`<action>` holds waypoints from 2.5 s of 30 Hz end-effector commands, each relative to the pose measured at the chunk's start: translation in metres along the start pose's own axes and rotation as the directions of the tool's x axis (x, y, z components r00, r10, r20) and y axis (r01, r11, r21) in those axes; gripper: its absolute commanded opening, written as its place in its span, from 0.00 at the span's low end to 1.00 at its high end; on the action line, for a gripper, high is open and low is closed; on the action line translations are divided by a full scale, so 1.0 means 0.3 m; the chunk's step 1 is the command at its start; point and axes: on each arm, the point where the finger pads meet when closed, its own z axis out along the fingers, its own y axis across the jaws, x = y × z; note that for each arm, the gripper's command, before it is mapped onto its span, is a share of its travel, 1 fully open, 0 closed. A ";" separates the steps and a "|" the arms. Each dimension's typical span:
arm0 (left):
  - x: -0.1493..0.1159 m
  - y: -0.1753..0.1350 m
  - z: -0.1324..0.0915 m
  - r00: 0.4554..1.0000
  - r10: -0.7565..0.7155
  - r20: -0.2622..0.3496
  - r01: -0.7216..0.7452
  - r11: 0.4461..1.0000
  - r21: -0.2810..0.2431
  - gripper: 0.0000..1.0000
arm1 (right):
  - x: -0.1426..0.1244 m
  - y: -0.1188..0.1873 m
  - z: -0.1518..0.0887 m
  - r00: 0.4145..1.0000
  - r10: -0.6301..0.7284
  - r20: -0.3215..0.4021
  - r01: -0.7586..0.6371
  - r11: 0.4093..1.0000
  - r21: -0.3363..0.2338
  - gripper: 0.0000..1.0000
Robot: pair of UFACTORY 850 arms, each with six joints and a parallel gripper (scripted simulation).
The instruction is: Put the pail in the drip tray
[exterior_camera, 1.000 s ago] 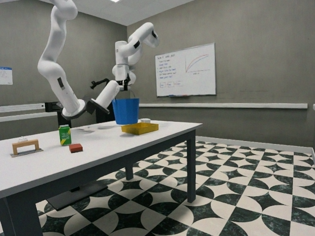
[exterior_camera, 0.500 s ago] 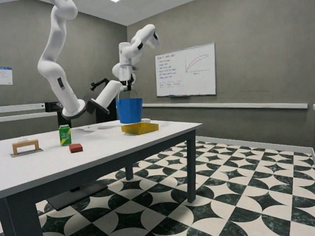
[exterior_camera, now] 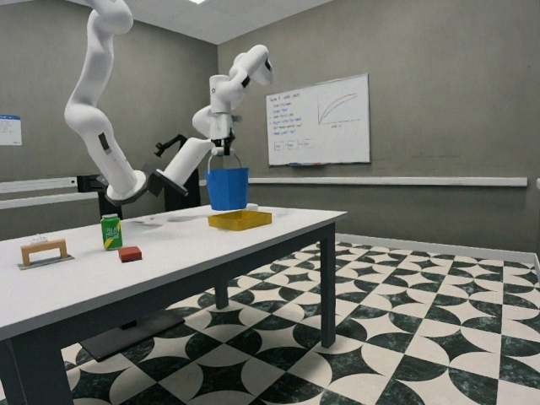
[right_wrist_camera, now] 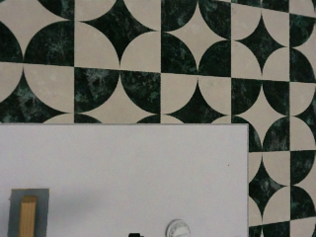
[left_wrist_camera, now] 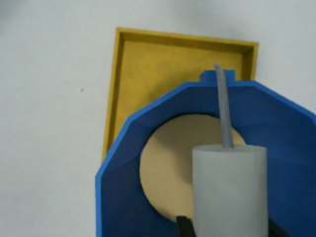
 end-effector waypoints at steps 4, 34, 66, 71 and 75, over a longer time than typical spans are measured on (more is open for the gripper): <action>0.067 -0.009 -0.003 1.000 -0.001 0.001 0.001 1.000 -0.001 0.00 | 0.001 0.000 -0.002 1.000 0.000 -0.002 0.000 1.000 0.000 1.00; 0.224 -0.037 -0.002 1.000 -0.001 0.001 0.001 1.000 -0.001 0.00 | 0.001 0.000 -0.002 1.000 0.000 -0.002 0.000 1.000 0.000 1.00; 0.275 -0.045 -0.002 1.000 -0.001 0.001 0.001 1.000 -0.001 0.00 | 0.001 0.000 -0.002 1.000 0.000 -0.002 0.000 1.000 0.000 1.00; 0.275 -0.046 -0.002 1.000 -0.001 0.001 0.001 1.000 -0.001 0.00 | 0.001 0.000 -0.002 1.000 0.000 -0.002 0.000 1.000 0.000 1.00; 0.275 -0.046 -0.002 1.000 -0.001 0.001 0.001 1.000 -0.001 0.00 | 0.001 0.000 -0.002 1.000 0.000 -0.002 0.000 1.000 0.000 1.00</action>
